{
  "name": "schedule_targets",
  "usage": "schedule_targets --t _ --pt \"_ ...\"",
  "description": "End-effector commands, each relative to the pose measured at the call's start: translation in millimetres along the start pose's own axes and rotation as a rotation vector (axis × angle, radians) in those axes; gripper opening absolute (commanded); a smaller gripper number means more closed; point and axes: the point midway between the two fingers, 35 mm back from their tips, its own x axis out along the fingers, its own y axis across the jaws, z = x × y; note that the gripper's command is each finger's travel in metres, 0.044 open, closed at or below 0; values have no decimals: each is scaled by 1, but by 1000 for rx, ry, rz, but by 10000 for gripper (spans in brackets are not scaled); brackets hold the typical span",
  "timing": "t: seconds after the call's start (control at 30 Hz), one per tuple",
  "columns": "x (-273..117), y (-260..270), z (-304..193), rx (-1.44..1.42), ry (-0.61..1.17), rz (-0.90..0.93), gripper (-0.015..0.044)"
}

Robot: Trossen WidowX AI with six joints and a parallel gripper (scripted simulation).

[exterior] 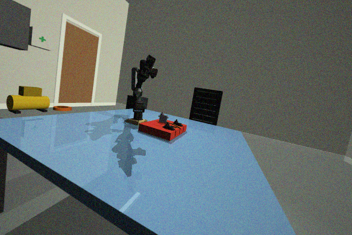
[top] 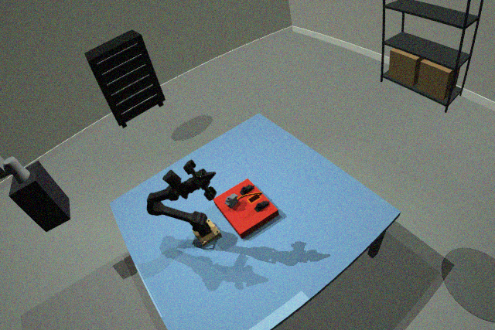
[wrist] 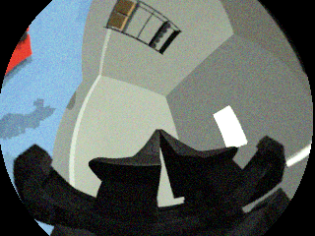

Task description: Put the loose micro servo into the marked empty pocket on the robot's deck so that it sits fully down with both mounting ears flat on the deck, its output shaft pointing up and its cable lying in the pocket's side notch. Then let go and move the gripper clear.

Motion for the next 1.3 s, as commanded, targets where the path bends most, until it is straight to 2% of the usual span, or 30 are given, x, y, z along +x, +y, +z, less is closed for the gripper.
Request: schedule_targets --t 0.0,0.67,1.27 --pt "14 18 7 108 -39 87 0" --pt "56 105 65 589 -156 562 0" --pt "54 182 140 905 -102 1092 0"
